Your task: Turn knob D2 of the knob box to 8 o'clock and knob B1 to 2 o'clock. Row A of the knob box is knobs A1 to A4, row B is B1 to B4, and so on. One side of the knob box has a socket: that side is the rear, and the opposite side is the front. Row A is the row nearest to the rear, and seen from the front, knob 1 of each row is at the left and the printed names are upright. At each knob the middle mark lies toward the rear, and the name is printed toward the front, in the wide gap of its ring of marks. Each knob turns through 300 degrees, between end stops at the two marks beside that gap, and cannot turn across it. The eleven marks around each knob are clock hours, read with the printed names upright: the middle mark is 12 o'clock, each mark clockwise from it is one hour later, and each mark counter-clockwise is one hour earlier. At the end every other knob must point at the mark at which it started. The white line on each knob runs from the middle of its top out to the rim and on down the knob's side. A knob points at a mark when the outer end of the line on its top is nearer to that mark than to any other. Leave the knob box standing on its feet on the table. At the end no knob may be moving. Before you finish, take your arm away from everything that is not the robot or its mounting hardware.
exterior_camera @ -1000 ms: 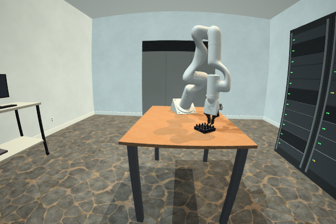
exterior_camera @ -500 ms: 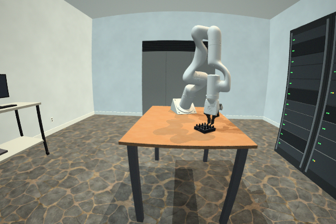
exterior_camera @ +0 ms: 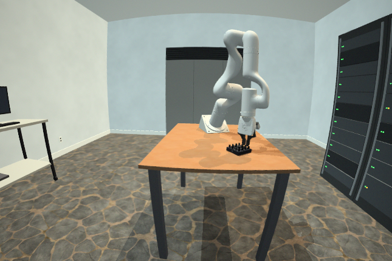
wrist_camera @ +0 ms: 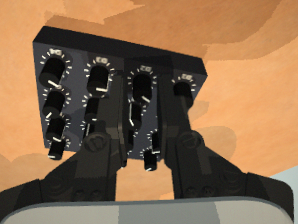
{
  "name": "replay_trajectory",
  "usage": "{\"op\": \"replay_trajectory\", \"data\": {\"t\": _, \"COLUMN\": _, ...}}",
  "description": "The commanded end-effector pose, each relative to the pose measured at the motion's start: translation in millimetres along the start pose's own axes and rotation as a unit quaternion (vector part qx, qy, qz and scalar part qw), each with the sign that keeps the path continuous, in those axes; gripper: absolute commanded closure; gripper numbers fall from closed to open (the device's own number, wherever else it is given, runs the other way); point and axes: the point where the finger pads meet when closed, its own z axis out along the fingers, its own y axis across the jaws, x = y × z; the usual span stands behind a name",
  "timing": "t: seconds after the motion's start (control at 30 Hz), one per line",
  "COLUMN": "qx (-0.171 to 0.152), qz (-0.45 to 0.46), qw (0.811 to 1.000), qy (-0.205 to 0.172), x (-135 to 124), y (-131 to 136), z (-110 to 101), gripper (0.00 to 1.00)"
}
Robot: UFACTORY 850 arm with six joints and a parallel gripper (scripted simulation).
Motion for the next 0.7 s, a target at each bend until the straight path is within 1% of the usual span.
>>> {"op": "replay_trajectory", "data": {"t": 0.0, "qx": -0.002, "qz": 0.000, "qw": 1.000, "qy": 0.000, "x": -0.4, "y": 0.6, "z": 2.4, "gripper": 0.81}}
{"op": "replay_trajectory", "data": {"t": 0.67, "qx": -0.002, "qz": 0.000, "qw": 1.000, "qy": 0.000, "x": -0.4, "y": 0.5, "z": 4.7, "gripper": 0.81}}
